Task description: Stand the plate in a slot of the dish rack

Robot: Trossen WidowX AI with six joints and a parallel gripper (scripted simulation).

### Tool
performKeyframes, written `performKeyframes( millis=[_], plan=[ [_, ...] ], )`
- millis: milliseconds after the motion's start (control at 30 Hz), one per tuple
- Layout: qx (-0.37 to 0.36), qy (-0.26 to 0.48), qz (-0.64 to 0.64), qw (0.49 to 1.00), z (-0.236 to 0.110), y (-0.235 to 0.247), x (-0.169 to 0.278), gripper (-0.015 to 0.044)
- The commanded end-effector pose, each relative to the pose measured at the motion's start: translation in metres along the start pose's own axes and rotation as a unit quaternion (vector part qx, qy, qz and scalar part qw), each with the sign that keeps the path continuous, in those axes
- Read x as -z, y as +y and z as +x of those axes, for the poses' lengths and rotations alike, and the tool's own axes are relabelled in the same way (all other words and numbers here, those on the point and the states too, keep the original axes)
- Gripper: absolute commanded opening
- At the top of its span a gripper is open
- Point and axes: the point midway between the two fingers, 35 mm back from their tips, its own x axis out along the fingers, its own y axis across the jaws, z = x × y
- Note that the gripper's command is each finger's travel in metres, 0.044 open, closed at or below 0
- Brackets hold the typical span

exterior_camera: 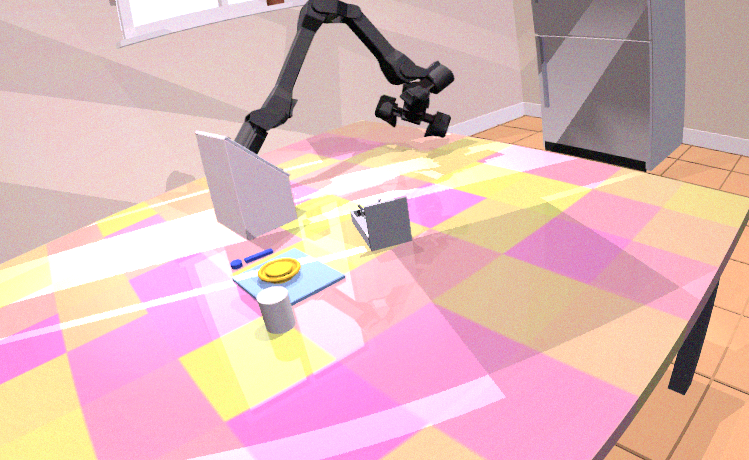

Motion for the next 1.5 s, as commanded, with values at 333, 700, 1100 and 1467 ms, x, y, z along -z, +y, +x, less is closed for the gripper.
performKeyframes(
  millis=[333,700,1100,1467],
  plan=[
    [0.177,0.087,0.135,0.971,-0.100,-0.100,0.087,0.0400],
    [0.294,0.148,0.251,0.910,-0.204,-0.135,0.170,0.0400],
    [0.383,0.183,0.368,0.828,-0.313,-0.119,0.252,0.0400],
    [0.443,0.185,0.501,0.720,-0.410,-0.063,0.314,0.0400]
  ],
)
